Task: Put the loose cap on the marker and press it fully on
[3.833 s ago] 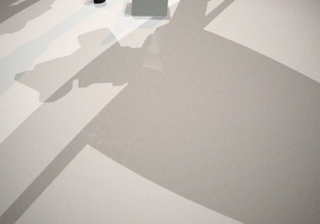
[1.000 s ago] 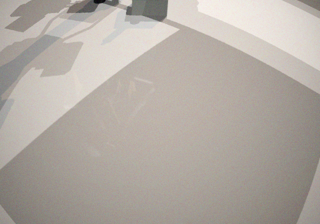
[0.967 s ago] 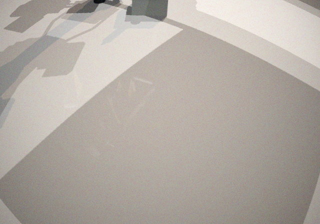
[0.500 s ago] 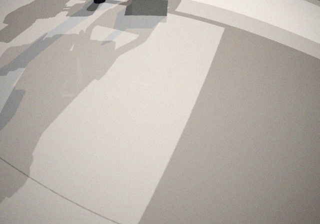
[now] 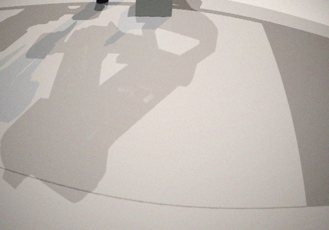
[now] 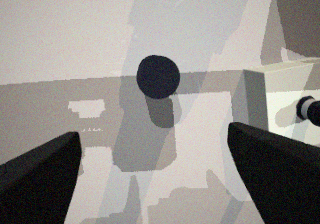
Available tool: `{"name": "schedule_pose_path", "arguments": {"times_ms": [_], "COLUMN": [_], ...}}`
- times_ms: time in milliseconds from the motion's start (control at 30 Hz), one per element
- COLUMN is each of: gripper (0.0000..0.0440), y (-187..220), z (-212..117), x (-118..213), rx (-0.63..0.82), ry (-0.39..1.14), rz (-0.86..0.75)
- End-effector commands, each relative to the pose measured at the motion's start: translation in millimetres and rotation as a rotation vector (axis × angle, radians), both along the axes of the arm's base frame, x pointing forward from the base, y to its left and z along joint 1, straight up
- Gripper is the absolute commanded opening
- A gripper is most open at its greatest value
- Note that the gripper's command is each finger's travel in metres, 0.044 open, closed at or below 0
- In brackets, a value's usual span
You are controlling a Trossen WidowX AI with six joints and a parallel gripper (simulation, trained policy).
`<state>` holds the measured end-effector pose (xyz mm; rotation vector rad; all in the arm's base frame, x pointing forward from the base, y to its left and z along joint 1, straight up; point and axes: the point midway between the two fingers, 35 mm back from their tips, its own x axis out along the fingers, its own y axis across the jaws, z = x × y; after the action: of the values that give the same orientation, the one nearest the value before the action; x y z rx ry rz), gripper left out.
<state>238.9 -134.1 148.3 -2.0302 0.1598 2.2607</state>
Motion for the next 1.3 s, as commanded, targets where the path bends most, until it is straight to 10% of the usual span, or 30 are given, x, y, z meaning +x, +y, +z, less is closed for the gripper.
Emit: {"name": "schedule_pose_path", "arguments": {"times_ms": [0,1267], "gripper": [0.0308,0.024], "y": [3,10], "z": [-8,-88], "x": [-3,-19], "rx": [0.031,0.125], "ry": [0.02,0.061], "rz": [0.001,0.123]}}
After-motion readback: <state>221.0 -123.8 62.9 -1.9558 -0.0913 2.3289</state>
